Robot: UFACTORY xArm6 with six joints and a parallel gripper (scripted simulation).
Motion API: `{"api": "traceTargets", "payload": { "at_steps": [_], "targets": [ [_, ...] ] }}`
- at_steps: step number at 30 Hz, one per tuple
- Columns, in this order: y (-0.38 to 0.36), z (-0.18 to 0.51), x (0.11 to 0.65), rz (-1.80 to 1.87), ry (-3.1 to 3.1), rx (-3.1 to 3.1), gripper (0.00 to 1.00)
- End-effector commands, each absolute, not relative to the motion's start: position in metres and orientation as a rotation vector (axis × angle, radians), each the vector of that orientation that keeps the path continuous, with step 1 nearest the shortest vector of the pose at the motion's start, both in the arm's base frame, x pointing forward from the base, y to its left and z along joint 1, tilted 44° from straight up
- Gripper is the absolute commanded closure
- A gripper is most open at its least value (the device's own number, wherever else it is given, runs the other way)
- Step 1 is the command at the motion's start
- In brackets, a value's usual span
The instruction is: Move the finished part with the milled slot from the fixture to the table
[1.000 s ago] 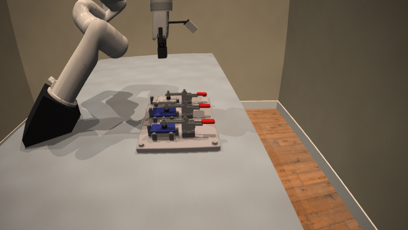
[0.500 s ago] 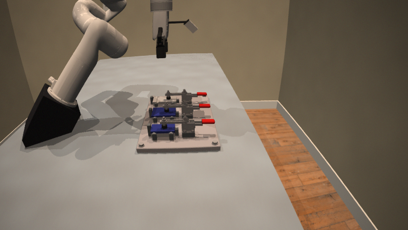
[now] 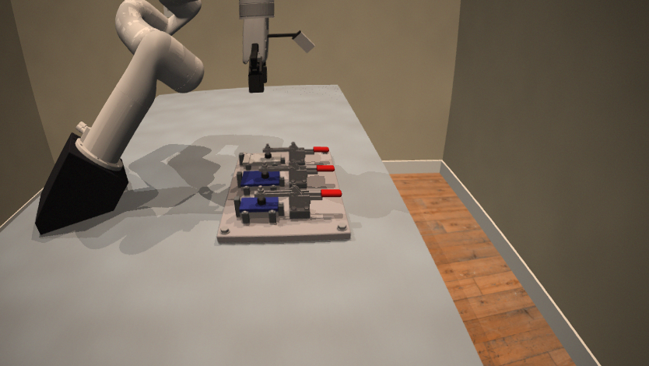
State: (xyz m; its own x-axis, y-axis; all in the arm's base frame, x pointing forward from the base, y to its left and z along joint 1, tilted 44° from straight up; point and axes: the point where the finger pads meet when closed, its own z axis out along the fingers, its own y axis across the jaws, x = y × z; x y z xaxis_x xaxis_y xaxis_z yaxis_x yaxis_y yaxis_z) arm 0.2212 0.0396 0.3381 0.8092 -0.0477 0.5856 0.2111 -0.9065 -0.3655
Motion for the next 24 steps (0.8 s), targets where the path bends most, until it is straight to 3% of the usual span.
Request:
{"api": "traceTargets", "payload": {
  "at_steps": [1, 12, 13, 24],
  "targets": [
    [0.0396, 0.339, 0.2213, -0.852, -0.123, -2.576, 0.0],
    [0.0396, 0.339, 0.2213, -0.852, -0.123, -2.576, 0.0],
    [0.0396, 0.339, 0.2213, -0.852, -0.123, -2.576, 0.53],
    [0.0396, 0.339, 0.2213, -0.852, -0.123, -2.576, 0.53]
  ]
}}
